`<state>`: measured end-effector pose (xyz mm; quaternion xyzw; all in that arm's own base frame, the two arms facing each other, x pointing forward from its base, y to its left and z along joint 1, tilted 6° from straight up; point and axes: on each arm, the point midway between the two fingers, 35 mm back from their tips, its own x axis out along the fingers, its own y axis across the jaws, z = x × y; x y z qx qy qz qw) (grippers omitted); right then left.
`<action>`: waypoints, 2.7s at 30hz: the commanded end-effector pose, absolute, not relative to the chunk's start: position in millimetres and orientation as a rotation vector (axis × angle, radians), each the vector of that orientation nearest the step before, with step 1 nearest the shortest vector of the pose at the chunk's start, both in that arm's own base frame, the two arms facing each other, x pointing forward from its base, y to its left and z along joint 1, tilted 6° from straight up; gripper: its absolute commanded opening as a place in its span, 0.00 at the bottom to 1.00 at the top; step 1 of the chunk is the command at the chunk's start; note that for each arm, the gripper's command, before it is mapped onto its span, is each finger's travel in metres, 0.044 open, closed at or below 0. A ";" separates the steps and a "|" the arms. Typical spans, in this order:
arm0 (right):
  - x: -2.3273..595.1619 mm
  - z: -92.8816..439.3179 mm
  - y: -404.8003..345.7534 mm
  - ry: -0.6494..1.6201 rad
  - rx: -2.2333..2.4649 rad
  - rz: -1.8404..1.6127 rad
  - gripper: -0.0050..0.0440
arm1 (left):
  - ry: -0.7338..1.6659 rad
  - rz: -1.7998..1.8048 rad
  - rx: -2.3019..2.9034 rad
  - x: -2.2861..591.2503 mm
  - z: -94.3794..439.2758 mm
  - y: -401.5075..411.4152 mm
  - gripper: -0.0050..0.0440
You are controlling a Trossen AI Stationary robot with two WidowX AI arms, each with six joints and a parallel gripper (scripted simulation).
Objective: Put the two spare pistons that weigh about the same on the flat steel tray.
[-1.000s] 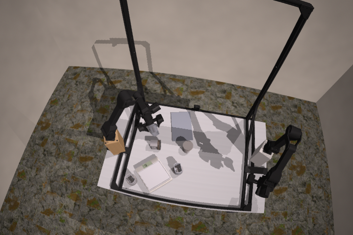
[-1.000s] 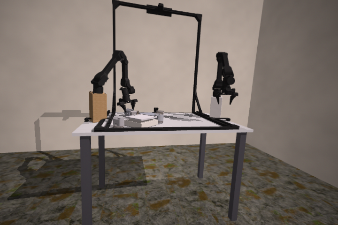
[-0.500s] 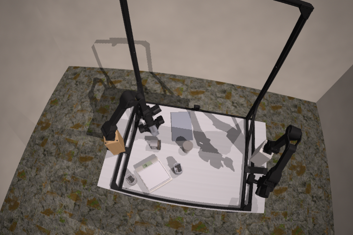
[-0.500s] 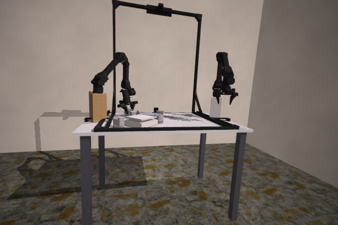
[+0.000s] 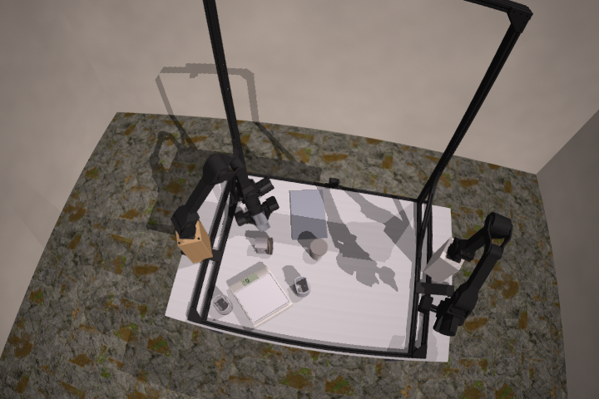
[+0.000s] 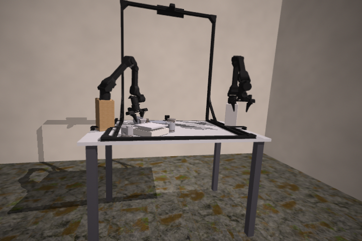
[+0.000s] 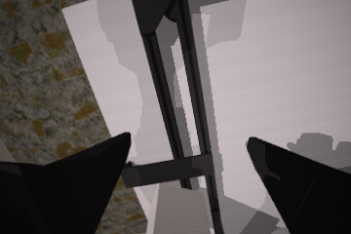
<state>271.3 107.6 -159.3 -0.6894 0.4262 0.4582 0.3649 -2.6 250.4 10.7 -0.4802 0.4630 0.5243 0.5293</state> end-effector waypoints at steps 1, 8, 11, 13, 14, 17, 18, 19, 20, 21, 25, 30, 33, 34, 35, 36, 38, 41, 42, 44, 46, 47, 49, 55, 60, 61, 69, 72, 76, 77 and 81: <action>270.5 -162.1 106.6 1.100 -1.773 1.184 0.43 | 1.106 1.248 -1.146 -2.3 10.8 250.3 1.00; 270.5 -162.1 106.6 1.100 -1.773 1.184 0.43 | 1.106 1.248 -1.146 -2.3 10.8 250.3 1.00; 270.4 -158.8 107.0 1.100 -1.773 1.184 0.43 | 1.106 1.248 -1.146 -2.3 10.8 250.3 1.00; 270.3 -155.5 107.4 1.100 -1.773 1.184 0.43 | 1.106 1.248 -1.146 -2.3 10.8 250.3 1.00; 270.3 -153.9 107.5 1.100 -1.773 1.184 0.43 | 1.106 1.248 -1.146 -2.3 10.8 250.3 1.00; 270.1 -148.9 108.1 1.100 -1.773 1.184 0.43 | 1.106 1.248 -1.146 -2.3 10.8 250.3 1.00; 270.1 -147.2 108.3 1.100 -1.773 1.184 0.43 | 1.106 1.248 -1.146 -2.3 10.8 250.3 1.00; 270.1 -145.6 108.5 1.100 -1.773 1.184 0.43 | 1.106 1.248 -1.146 -2.3 10.8 250.3 1.00; 270.1 -145.6 108.5 1.100 -1.773 1.184 0.43 | 1.106 1.248 -1.146 -2.3 10.8 250.3 1.00; 270.1 -145.6 108.5 1.100 -1.773 1.184 0.43 | 1.106 1.248 -1.146 -2.3 10.8 250.3 1.00; 269.9 -139.0 109.2 1.100 -1.773 1.184 0.43 | 1.106 1.248 -1.146 -2.3 10.8 250.3 1.00; 269.7 -130.7 110.1 1.100 -1.773 1.184 0.43 | 1.106 1.248 -1.146 -2.3 10.8 250.3 1.00; 269.6 -125.7 110.7 1.100 -1.773 1.184 0.43 | 1.106 1.248 -1.146 -2.3 10.8 250.3 1.00; 269.5 -124.1 110.8 1.100 -1.773 1.184 0.43 | 1.106 1.248 -1.146 -2.3 10.8 250.3 1.00; 269.5 -122.4 111.0 1.100 -1.773 1.184 0.43 | 1.106 1.248 -1.146 -2.3 10.8 250.3 1.00; 269.5 -120.7 111.2 1.100 -1.773 1.184 0.43 | 1.106 1.248 -1.146 -2.3 10.8 250.3 1.00; 269.5 -120.7 111.2 1.100 -1.773 1.184 0.43 | 1.106 1.248 -1.146 -2.3 10.8 250.3 1.00; 269.3 -115.8 111.8 1.100 -1.773 1.184 0.43 | 1.106 1.248 -1.146 -2.3 10.8 250.3 1.00; 269.3 -114.1 111.9 1.100 -1.773 1.184 0.43 | 1.106 1.248 -1.146 -2.3 10.8 250.3 1.00; 269.2 -110.8 112.3 1.100 -1.773 1.184 0.43 | 1.106 1.248 -1.146 -2.3 10.8 250.3 1.00; 269.1 -107.5 112.7 1.100 -1.773 1.184 0.43 | 1.106 1.248 -1.146 -2.3 10.8 250.3 1.00; 269.1 -105.8 112.9 1.100 -1.773 1.184 0.43 | 1.106 1.248 -1.146 -2.3 10.8 250.3 1.00; 269.0 -102.5 113.2 1.100 -1.773 1.184 0.43 | 1.106 1.248 -1.146 -2.3 10.8 250.3 1.00; 268.9 -95.9 113.9 1.100 -1.773 1.184 0.43 | 1.106 1.248 -1.146 -2.3 10.8 250.3 1.00; 268.7 -87.6 114.9 1.100 -1.773 1.184 0.43 | 1.106 1.248 -1.146 -2.3 10.8 250.3 1.00; 268.6 -86.0 115.0 1.100 -1.773 1.184 0.43 | 1.106 1.248 -1.146 -2.3 10.8 250.3 1.00; 270.7 -78.5 116.8 1.094 -1.766 1.177 0.43 | 1.106 1.248 -1.146 -2.3 10.8 250.3 1.00; 271.0 -78.0 117.0 1.093 -1.765 1.176 0.43 | 1.106 1.248 -1.146 -2.3 10.8 250.3 1.00; 268.0 -72.4 98.0 1.149 -1.682 1.102 0.43 | 1.106 1.248 -1.146 -2.3 10.8 250.3 1.00; 267.3 -71.0 93.3 1.162 -1.661 1.084 0.43 | 1.106 1.248 -1.146 -2.3 10.8 250.3 1.00; 264.4 -65.4 74.3 1.213 -1.577 1.010 0.43 | 1.106 1.248 -1.146 -2.3 10.8 250.3 1.00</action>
